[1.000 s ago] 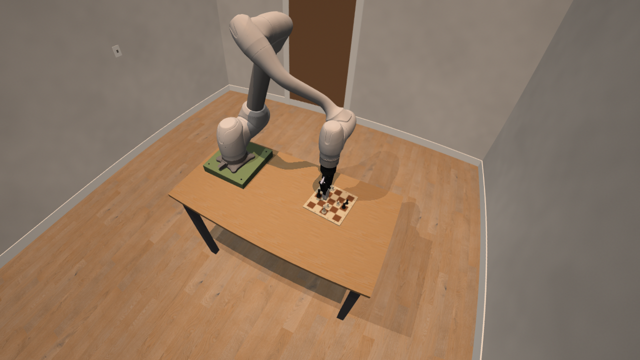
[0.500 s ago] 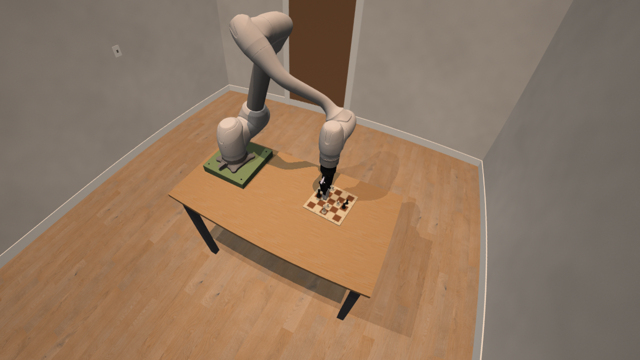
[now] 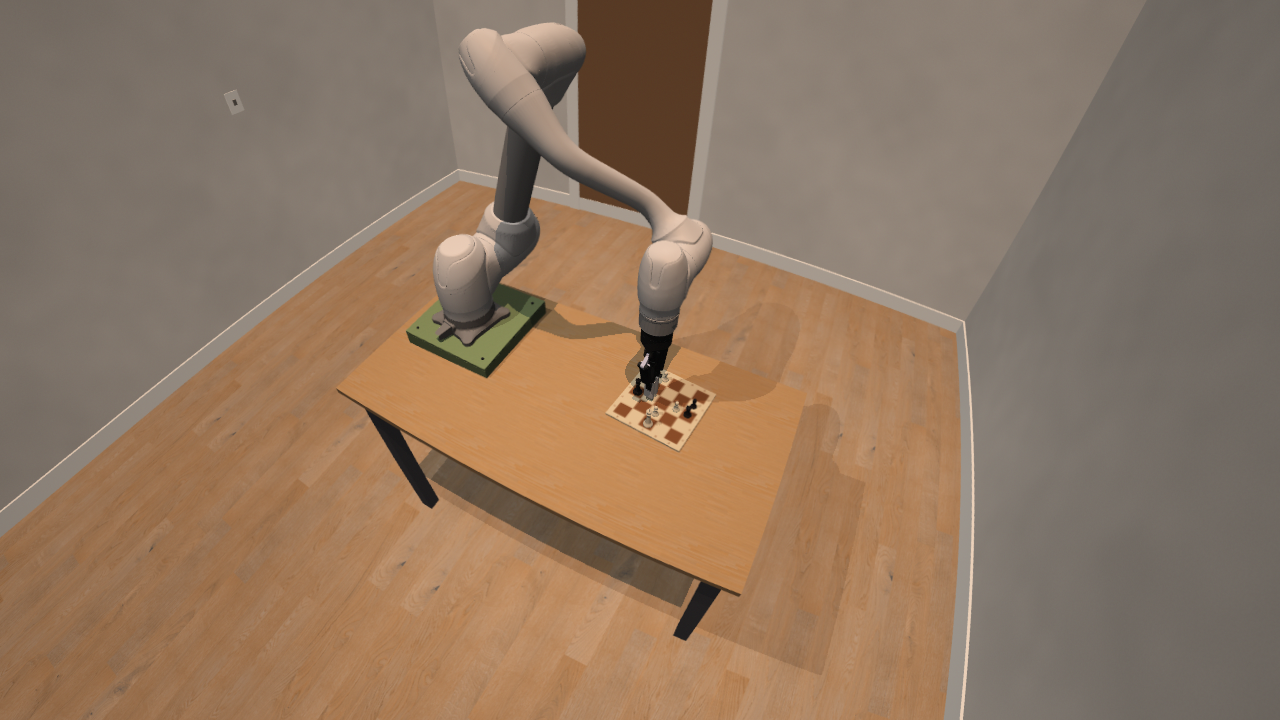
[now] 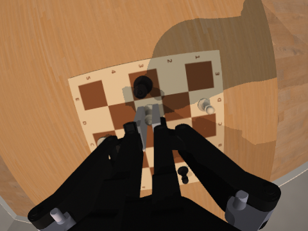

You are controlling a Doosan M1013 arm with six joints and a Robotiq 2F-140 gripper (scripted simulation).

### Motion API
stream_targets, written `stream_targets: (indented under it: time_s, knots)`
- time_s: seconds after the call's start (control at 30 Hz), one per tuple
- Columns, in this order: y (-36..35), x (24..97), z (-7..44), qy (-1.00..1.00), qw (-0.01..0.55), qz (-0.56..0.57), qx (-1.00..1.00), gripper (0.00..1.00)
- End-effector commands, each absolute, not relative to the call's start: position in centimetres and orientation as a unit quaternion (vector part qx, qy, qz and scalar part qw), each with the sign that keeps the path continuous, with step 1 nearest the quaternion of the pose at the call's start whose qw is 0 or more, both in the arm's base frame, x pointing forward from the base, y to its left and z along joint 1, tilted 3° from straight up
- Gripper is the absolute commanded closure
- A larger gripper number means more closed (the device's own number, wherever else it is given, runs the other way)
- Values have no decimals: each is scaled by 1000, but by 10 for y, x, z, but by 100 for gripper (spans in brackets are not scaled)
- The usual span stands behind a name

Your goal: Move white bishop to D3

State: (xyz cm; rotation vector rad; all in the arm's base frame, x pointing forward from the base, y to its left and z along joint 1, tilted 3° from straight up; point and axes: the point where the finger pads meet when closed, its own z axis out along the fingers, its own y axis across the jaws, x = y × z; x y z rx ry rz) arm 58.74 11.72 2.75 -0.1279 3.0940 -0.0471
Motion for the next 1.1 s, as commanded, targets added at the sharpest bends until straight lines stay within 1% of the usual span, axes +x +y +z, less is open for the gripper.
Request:
stream_targets:
  time_s: [0.0, 0.03, 0.07, 0.13, 0.17, 0.3, 0.33, 0.8, 1.07]
  knots:
    - [117, 587, 28, 999, 22, -15, -41, 91]
    - [117, 587, 28, 999, 22, -15, -41, 91]
    - [117, 587, 28, 999, 22, -15, -41, 87]
    - [117, 587, 28, 999, 22, -15, -41, 87]
    - [117, 587, 28, 999, 22, -15, -41, 82]
    - [117, 587, 28, 999, 22, -15, -41, 82]
    - [117, 587, 28, 999, 22, -15, -41, 78]
    - [117, 587, 29, 999, 22, -15, -41, 78]
    - [118, 586, 54, 999, 22, -15, -41, 78]
